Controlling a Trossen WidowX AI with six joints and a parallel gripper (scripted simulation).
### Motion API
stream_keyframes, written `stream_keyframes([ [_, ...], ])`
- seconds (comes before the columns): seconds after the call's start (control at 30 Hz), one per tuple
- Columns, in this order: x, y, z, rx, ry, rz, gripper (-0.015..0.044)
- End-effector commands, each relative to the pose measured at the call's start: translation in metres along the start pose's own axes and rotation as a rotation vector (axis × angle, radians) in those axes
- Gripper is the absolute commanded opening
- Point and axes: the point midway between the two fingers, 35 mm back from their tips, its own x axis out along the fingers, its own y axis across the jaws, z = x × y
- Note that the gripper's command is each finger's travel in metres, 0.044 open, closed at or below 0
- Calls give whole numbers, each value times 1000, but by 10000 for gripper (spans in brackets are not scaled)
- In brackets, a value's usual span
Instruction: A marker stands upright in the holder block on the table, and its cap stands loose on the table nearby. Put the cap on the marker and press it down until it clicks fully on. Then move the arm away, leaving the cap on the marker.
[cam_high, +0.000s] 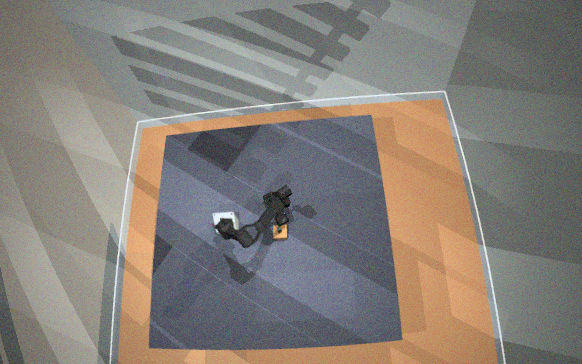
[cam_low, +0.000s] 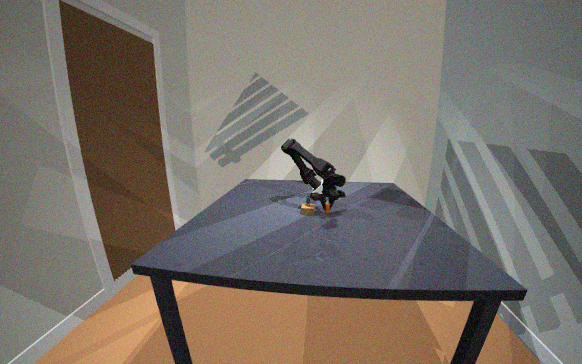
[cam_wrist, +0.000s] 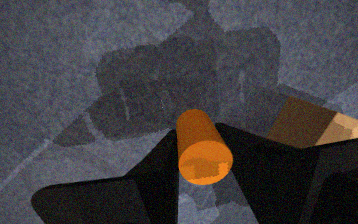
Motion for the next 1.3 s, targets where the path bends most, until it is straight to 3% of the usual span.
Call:
stream_keyframes([
  [0.0, -9, 0, 1, 2, -1, 6, 0],
  [0.67, -60, -1, 1, 2, 0, 7, 0],
  [1.27, -102, -70, -18, 2, 1, 6, 0],
])
